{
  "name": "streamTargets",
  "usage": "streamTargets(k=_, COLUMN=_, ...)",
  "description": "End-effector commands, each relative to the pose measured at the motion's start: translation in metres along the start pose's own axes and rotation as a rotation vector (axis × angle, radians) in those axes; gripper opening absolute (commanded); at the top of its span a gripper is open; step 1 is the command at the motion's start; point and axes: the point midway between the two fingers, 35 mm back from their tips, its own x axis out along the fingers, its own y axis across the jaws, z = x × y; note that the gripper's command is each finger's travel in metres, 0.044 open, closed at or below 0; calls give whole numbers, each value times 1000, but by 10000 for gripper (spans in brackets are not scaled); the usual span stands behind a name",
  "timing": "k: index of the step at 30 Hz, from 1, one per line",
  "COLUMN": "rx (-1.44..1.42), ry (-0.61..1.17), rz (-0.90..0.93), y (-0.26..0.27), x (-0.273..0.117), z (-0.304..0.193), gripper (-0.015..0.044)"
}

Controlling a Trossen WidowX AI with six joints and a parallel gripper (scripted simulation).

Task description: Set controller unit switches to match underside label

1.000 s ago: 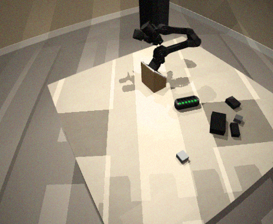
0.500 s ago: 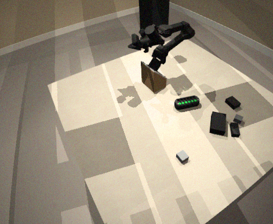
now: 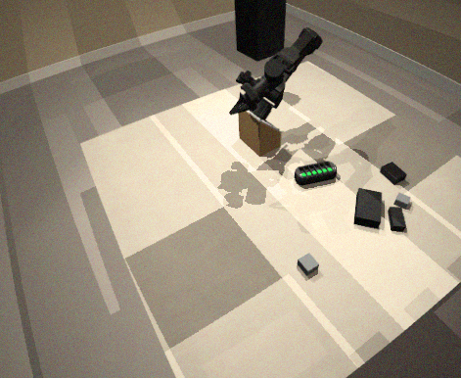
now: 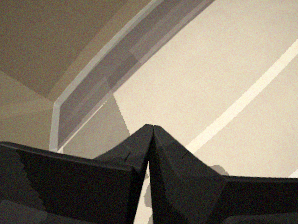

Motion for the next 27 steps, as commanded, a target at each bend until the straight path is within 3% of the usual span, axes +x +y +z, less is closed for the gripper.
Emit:
streamTargets(k=1, rx=-68, ry=148, rz=35, y=10, x=-2, z=-40, gripper=0)
streamTargets(k=10, rx=-192, ry=499, rz=20, y=3, x=-19, z=-136, gripper=0)
streamTargets(k=18, rx=-315, ry=833, rz=-144, y=-46, x=-50, z=-212, gripper=0)
streamTargets(k=23, rx=-397, ry=1003, rz=-306, y=-89, x=-74, z=-244, gripper=0)
streamTargets(k=27, rx=-408, ry=1023, rz=-331, y=-95, x=-77, z=-247, gripper=0)
